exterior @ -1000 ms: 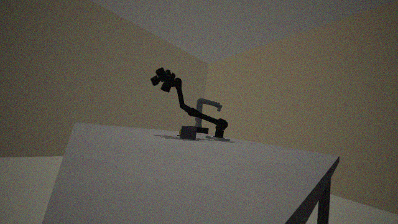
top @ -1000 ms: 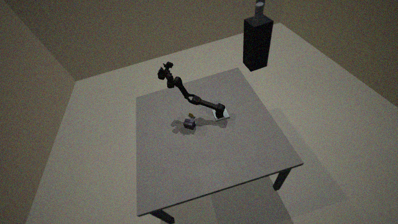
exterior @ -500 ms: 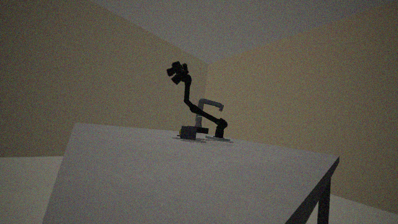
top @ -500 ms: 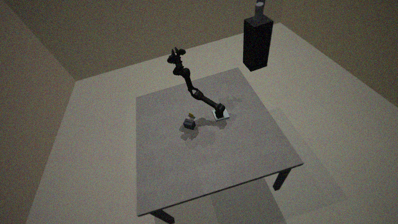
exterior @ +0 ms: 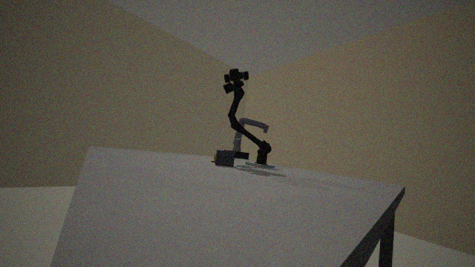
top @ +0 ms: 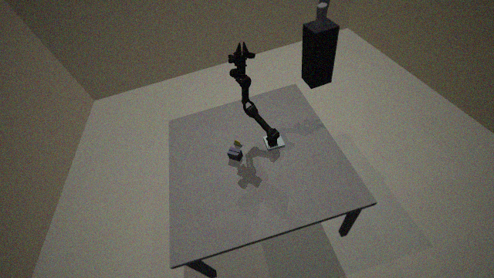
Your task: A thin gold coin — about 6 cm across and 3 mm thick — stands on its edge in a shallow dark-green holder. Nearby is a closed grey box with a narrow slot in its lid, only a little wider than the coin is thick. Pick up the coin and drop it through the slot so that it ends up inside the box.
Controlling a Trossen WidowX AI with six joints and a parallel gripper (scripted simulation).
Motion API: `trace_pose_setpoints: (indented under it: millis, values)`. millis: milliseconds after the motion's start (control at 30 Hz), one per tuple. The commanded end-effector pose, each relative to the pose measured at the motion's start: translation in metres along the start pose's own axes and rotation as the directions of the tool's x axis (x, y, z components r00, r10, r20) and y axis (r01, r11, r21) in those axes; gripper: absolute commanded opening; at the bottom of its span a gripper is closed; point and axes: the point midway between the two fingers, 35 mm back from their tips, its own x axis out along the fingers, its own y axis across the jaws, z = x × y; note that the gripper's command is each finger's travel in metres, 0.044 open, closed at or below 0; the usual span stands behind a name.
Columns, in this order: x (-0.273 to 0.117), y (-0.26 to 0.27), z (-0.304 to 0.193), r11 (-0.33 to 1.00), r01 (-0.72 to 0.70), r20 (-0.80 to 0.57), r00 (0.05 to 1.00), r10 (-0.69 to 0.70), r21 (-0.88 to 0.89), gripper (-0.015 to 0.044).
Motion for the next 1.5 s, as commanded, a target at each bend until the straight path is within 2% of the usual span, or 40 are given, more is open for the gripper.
trace_pose_setpoints:
  millis: [0,233,367,567,700,867,1000,1167,1467]
  values:
    - [-0.001,-0.046,0.005,0.991,0.13,0.07,0.989,-0.128,-0.014,0.0161]
    - [-0.009,-0.157,0.012,0.898,0.425,0.163,0.9,-0.405,-0.115,0.0161]
    - [-0.016,-0.164,0.022,0.903,0.422,0.229,0.889,-0.396,-0.079,0.0161]
    - [-0.056,-0.256,0.048,0.712,0.684,0.352,0.713,-0.606,-0.16,0.0161]
    - [-0.089,-0.297,0.069,0.569,0.801,0.431,0.586,-0.686,-0.185,0.0161]
    - [-0.146,-0.338,0.104,0.334,0.924,0.548,0.38,-0.745,-0.187,0.0161]
    - [-0.201,-0.355,0.136,0.121,0.98,0.643,0.194,-0.741,-0.155,0.0161]
    - [-0.273,-0.355,0.175,-0.138,0.988,0.742,-0.04,-0.67,-0.072,0.0161]
    - [-0.396,-0.299,0.228,-0.514,0.839,0.821,-0.415,-0.392,0.18,0.0161]
